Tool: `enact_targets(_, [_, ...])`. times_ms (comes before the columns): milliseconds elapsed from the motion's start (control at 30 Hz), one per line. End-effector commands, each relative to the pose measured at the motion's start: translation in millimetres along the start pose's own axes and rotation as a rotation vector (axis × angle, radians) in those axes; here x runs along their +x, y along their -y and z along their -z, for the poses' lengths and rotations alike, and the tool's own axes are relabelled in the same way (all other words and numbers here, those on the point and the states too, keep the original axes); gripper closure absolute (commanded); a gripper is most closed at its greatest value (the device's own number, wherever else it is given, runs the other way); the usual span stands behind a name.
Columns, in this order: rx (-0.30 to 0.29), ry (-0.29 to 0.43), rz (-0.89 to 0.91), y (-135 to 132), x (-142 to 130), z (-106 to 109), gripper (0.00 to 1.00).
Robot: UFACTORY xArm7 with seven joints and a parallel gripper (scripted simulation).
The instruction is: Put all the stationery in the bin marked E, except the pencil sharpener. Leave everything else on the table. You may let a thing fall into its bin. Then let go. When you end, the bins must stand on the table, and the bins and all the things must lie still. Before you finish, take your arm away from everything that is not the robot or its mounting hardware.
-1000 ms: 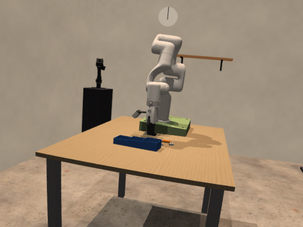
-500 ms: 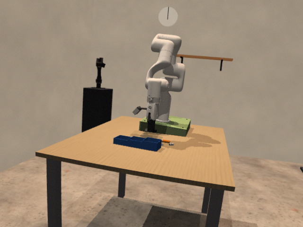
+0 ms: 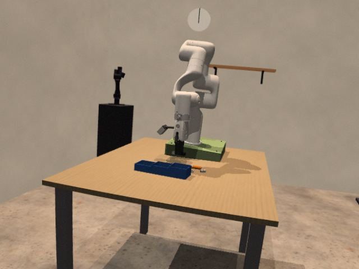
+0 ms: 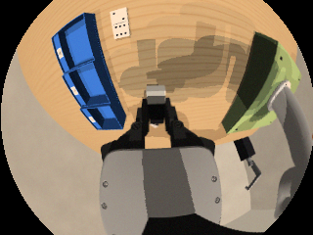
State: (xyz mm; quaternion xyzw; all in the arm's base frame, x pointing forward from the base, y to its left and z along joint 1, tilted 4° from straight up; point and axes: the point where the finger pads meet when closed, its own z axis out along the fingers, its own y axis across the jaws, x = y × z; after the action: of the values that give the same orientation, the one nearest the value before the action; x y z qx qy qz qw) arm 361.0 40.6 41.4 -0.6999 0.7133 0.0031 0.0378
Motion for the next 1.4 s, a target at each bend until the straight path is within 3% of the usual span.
enact_targets(0, [0.003, 0.000, 0.000, 17.1, -7.8, 1.7, 1.00])
enact_targets(267, [0.003, 0.000, 0.000, 49.8, -23.1, 1.8, 1.00])
enact_targets(367, [0.003, 0.000, 0.000, 50.3, -23.3, 1.8, 1.00])
enact_targets(900, [0.004, 0.000, 0.028, 125.6, -58.4, 2.2, 1.00])
enact_targets(1367, [0.004, 0.000, 0.028, 129.3, -59.5, 2.2, 1.00])
